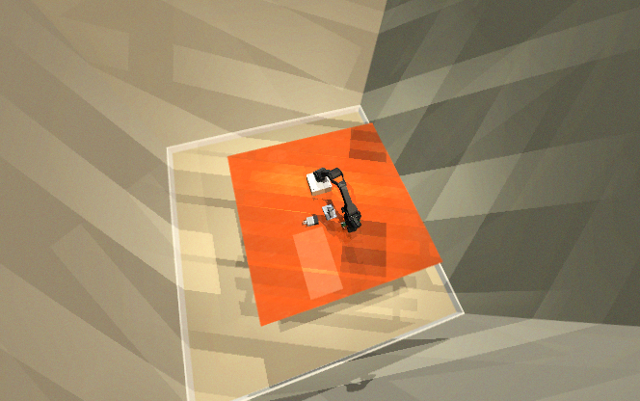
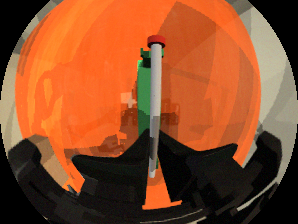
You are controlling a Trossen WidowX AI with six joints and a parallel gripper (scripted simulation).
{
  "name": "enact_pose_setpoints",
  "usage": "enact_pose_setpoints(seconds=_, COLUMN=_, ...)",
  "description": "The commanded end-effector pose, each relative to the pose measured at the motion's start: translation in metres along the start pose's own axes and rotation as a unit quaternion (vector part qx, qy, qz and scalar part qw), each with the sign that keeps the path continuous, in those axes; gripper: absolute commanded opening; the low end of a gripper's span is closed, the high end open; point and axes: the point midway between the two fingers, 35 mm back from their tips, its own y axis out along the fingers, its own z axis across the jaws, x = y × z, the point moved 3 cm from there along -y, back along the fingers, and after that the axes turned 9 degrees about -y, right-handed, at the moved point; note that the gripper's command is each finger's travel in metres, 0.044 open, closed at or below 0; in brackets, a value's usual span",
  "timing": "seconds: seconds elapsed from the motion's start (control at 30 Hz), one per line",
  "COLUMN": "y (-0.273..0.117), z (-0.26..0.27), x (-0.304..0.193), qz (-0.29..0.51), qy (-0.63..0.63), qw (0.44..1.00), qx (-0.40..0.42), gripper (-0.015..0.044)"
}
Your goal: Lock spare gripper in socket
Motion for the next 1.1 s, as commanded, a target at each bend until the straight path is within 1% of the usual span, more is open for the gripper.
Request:
enact_pose_setpoints(seconds=0.0, y=0.0083, z=0.0016, x=-0.0013, qz=0.0, qy=-0.002, qw=1.0, qx=0.001, gripper=0.0)
enact_pose_setpoints(seconds=1.07, y=0.0112, z=0.0022, x=-0.0016, qz=0.0, qy=-0.003, qw=1.0, qx=0.0, gripper=0.0)
